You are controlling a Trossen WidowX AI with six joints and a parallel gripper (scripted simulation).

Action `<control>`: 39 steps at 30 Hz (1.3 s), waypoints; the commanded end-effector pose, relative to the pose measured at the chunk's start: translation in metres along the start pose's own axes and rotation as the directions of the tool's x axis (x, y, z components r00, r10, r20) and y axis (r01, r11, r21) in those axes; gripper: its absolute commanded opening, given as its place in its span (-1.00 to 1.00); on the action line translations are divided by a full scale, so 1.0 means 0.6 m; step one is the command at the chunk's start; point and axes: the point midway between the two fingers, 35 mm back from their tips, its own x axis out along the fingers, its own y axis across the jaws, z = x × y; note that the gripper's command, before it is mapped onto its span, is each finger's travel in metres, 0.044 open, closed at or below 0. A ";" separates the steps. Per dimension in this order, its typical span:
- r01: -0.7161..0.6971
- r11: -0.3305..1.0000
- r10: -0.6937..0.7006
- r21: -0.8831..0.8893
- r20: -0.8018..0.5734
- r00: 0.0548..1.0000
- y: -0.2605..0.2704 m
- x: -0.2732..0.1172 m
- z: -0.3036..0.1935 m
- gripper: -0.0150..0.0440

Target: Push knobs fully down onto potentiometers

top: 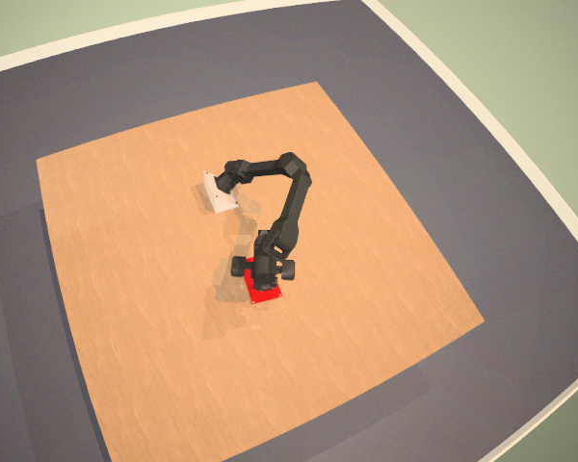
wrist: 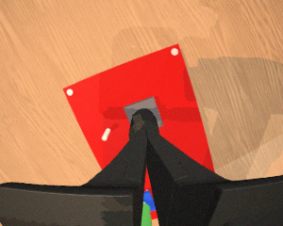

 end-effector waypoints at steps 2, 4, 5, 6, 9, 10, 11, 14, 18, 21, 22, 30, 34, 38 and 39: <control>-0.003 1.000 0.003 -0.005 0.003 1.000 0.001 -0.014 0.003 -0.49; -0.003 1.000 0.003 -0.005 0.003 1.000 0.002 -0.019 0.003 -0.49; -0.003 1.000 0.003 -0.005 0.003 1.000 0.002 -0.021 0.003 -0.49; -0.003 1.000 0.003 -0.005 0.003 1.000 0.002 -0.023 0.003 -0.49; -0.002 1.000 0.002 -0.003 -0.003 1.000 0.003 -0.015 0.000 -0.31; -0.002 1.000 0.002 -0.003 -0.003 1.000 0.003 -0.015 0.000 -0.22; -0.002 1.000 0.002 -0.003 -0.003 1.000 0.003 -0.015 0.000 -0.14; -0.002 1.000 0.002 -0.003 -0.003 1.000 0.003 -0.015 0.000 0.13; 0.002 1.000 -0.002 -0.002 -0.001 1.000 -0.012 -0.031 -0.022 0.49; 0.008 1.000 -0.008 0.000 0.002 1.000 -0.041 -0.060 -0.072 0.75; 0.009 1.000 -0.009 0.001 0.003 1.000 -0.051 -0.068 -0.091 0.84; 0.003 1.000 -0.003 0.003 -0.002 1.000 -0.111 -0.098 -0.246 1.00; 0.002 1.000 -0.002 0.003 -0.003 1.000 -0.115 -0.098 -0.259 1.00; 0.002 1.000 -0.002 0.003 -0.003 1.000 -0.115 -0.098 -0.259 1.00; 0.002 1.000 -0.002 0.003 -0.003 1.000 -0.115 -0.098 -0.259 1.00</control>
